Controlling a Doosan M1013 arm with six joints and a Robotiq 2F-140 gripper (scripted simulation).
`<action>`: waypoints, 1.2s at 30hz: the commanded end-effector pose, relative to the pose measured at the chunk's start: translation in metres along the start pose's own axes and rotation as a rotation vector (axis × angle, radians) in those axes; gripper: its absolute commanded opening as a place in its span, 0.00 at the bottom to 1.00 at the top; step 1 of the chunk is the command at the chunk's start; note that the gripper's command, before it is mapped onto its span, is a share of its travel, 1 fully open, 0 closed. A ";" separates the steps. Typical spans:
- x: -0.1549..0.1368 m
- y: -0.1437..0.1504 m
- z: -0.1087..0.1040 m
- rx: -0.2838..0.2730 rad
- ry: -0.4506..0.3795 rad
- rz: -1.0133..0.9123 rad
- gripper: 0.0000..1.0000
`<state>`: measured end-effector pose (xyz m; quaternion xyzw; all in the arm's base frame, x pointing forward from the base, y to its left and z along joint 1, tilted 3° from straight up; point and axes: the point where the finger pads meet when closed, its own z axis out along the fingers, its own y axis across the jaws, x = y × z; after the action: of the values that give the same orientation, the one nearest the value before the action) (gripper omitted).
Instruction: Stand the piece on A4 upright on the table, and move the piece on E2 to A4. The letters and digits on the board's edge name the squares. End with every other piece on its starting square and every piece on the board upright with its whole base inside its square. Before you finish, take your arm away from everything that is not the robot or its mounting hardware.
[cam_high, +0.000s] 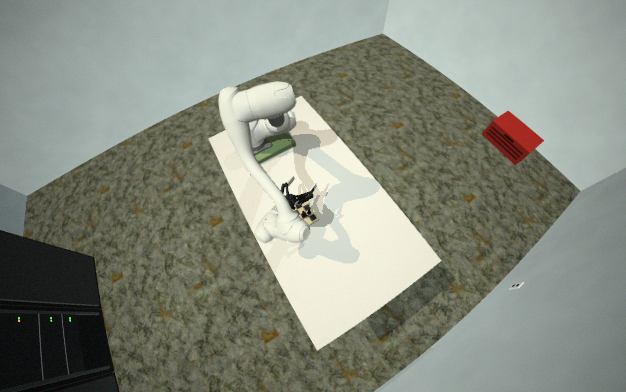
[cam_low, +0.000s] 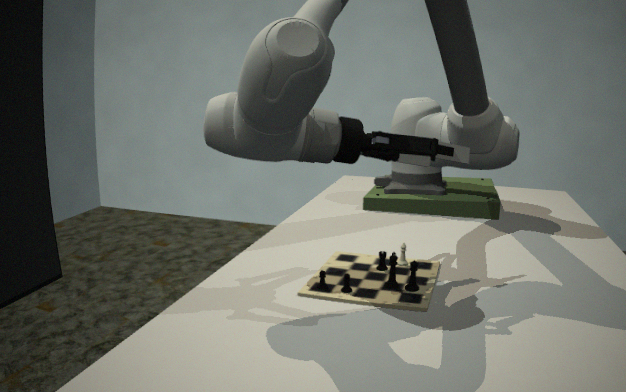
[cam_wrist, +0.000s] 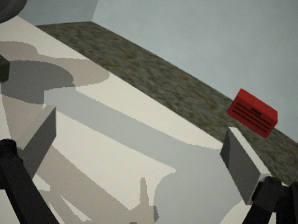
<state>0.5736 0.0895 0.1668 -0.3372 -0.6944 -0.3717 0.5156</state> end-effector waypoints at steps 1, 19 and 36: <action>-0.009 -0.001 -0.015 -0.018 -0.011 0.019 1.00; -0.116 -0.088 -0.201 -0.309 -0.111 0.313 1.00; -0.170 -0.170 -0.292 -0.476 -0.138 0.481 1.00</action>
<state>0.6061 -0.2586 0.0308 -0.6248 -0.5237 -0.3673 0.4477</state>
